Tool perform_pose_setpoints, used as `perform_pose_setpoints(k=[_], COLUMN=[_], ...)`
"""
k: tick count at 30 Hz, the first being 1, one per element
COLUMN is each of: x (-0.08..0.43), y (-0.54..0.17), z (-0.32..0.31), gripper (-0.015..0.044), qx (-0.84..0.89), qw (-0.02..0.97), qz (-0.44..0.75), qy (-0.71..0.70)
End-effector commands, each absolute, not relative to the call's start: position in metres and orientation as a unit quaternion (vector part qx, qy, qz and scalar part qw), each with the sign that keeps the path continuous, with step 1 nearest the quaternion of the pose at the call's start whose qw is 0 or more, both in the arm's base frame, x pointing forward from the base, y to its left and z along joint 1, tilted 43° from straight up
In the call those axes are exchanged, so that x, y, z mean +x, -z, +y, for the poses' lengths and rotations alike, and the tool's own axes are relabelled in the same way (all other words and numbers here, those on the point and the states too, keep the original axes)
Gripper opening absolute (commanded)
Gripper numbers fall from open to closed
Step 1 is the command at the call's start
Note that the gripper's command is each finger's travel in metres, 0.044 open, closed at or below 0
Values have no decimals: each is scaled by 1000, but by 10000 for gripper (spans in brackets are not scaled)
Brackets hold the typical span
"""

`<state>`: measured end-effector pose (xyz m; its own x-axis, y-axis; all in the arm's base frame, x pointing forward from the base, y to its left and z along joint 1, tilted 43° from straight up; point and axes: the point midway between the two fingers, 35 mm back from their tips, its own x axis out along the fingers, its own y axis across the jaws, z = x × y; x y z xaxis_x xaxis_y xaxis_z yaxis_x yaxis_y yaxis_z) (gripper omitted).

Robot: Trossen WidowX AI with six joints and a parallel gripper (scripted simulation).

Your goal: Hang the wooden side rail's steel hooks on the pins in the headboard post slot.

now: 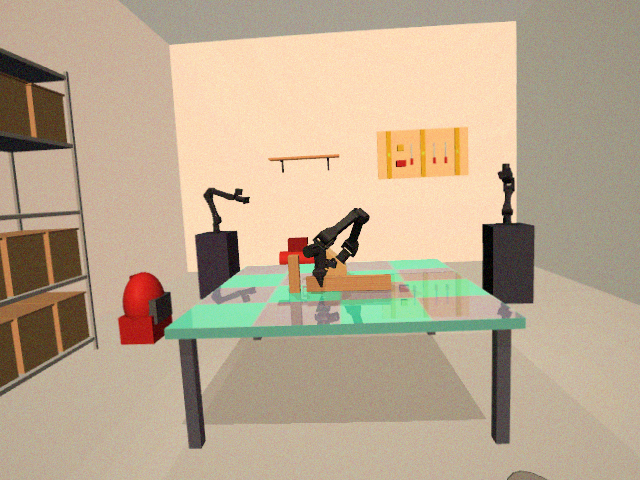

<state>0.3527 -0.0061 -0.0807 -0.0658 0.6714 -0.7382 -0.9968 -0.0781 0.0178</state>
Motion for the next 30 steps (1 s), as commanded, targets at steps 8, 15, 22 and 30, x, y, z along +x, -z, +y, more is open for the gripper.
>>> perform_pose_setpoints(k=[8,15,22,30], x=[354,354,355,355], y=[78,77,76,75], z=[-10,-10,-11,-12], gripper=[0,0,0,0], qx=[-295,-295,-295,-295], qw=[618,618,618,618], qz=[277,277,277,277], qy=[-674,-674,-674,-674])
